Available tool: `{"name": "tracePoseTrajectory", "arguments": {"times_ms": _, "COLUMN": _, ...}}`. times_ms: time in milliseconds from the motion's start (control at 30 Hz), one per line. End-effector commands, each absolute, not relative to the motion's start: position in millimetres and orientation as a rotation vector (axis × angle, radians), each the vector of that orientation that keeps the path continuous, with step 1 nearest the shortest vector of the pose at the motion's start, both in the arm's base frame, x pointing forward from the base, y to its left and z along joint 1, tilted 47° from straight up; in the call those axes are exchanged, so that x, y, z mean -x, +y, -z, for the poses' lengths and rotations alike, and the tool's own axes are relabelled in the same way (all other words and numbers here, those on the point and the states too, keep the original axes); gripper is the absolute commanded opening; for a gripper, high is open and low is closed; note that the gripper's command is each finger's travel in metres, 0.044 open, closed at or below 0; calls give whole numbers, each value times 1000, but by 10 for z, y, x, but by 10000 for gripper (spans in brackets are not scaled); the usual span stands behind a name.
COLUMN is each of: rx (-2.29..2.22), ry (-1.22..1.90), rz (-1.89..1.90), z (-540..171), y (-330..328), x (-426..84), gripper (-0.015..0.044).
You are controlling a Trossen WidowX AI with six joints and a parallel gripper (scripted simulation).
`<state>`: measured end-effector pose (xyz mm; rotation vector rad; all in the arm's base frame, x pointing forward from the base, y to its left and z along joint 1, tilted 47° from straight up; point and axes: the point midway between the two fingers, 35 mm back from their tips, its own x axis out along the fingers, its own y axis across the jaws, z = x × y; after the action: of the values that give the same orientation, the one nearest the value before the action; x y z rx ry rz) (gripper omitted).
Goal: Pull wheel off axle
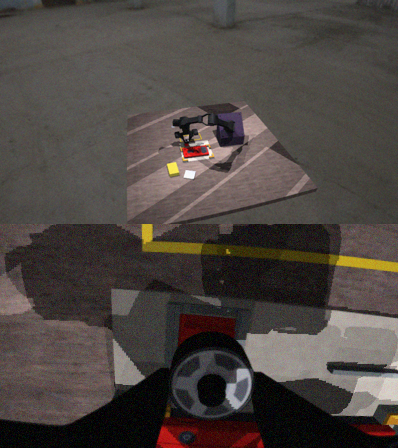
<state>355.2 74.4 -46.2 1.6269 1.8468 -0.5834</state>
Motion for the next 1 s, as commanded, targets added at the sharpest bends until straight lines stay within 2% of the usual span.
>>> {"name": "tracePoseTrajectory", "arguments": {"times_ms": 0, "rx": -1635, "ry": 1831, "rz": 579, "z": 414, "y": 685, "x": -3575, "gripper": 0}}
{"name": "tracePoseTrajectory", "arguments": {"times_ms": 967, "rx": -1639, "ry": 1828, "rz": 580, "z": 349, "y": 614, "x": -3579, "gripper": 0}}
